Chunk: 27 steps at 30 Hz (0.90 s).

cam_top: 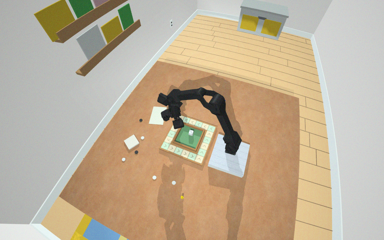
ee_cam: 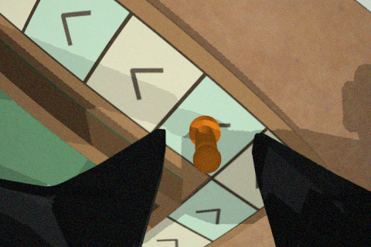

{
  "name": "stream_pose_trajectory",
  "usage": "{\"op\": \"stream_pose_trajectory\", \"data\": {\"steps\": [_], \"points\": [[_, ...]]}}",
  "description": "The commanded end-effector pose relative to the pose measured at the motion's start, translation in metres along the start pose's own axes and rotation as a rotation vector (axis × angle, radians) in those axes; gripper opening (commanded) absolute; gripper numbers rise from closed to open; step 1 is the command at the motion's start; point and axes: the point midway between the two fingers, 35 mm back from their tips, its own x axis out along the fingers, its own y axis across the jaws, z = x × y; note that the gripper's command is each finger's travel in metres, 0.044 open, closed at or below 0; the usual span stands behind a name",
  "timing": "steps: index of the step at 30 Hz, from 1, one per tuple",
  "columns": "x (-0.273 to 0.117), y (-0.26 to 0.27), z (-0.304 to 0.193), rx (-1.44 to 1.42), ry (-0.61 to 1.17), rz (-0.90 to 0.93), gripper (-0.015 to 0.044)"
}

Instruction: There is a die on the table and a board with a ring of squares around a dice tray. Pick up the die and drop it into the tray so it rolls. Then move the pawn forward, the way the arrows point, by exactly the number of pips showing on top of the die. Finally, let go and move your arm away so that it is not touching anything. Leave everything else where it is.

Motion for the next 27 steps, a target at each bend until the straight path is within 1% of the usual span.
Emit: {"op": "stream_pose_trajectory", "data": {"steps": [1, 2, 8, 14, 18, 27], "points": [[0.009, 0.002, -0.003, -0.005, 0.011, 0.007, 0.02], [0.009, 0.002, -0.003, -0.005, 0.011, 0.007, 0.02], [0.009, 0.002, -0.003, -0.005, 0.011, 0.007, 0.0043], [0.009, 0.002, -0.003, -0.005, 0.011, 0.007, 0.0003], [0.008, 0.001, -0.002, -0.005, 0.011, 0.007, 0.0], [-0.035, -0.003, 0.004, -0.005, 0.011, 0.006, 0.0]]}}
